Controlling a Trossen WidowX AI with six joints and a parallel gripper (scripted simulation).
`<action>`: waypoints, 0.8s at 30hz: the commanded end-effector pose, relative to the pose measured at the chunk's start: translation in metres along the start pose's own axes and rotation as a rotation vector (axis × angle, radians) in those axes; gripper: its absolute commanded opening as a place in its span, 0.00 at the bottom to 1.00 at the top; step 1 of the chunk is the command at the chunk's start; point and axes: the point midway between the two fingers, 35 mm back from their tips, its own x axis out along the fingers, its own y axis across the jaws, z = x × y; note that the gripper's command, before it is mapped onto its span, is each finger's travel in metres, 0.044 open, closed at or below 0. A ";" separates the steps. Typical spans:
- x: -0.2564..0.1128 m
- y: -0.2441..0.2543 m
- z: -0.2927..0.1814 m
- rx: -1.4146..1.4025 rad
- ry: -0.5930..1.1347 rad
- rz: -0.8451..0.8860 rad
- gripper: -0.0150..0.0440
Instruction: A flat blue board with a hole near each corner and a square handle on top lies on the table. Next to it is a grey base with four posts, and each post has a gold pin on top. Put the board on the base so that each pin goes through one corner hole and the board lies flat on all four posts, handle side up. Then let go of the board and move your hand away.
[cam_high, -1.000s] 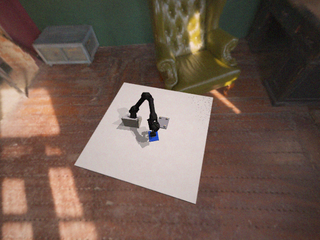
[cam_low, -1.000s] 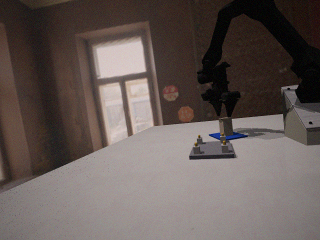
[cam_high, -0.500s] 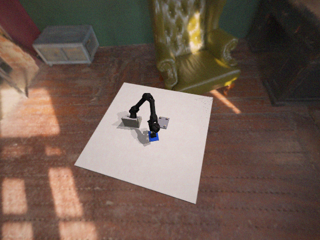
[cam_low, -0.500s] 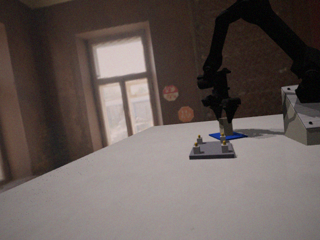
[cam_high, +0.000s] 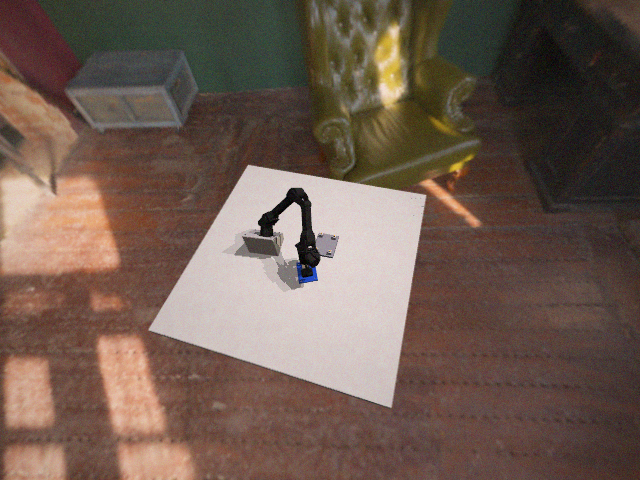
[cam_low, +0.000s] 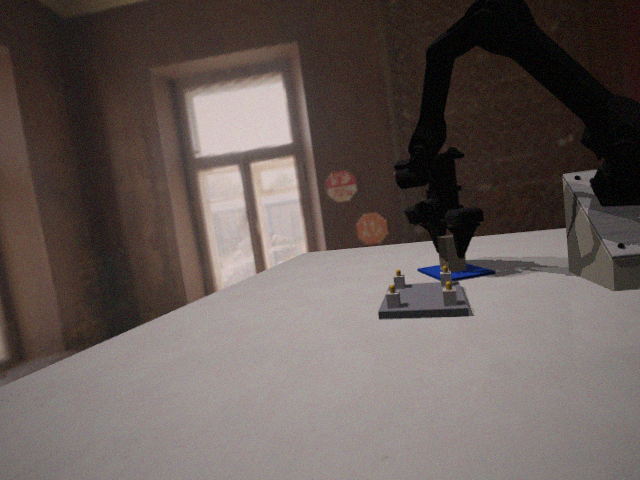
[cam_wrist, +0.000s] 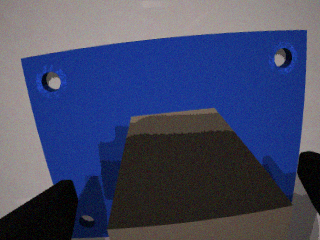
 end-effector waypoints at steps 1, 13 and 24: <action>0.008 0.002 -0.002 0.009 0.000 0.010 1.00; 0.008 0.002 -0.002 0.009 0.000 0.010 0.54; 0.005 0.001 -0.002 0.009 0.001 0.009 0.29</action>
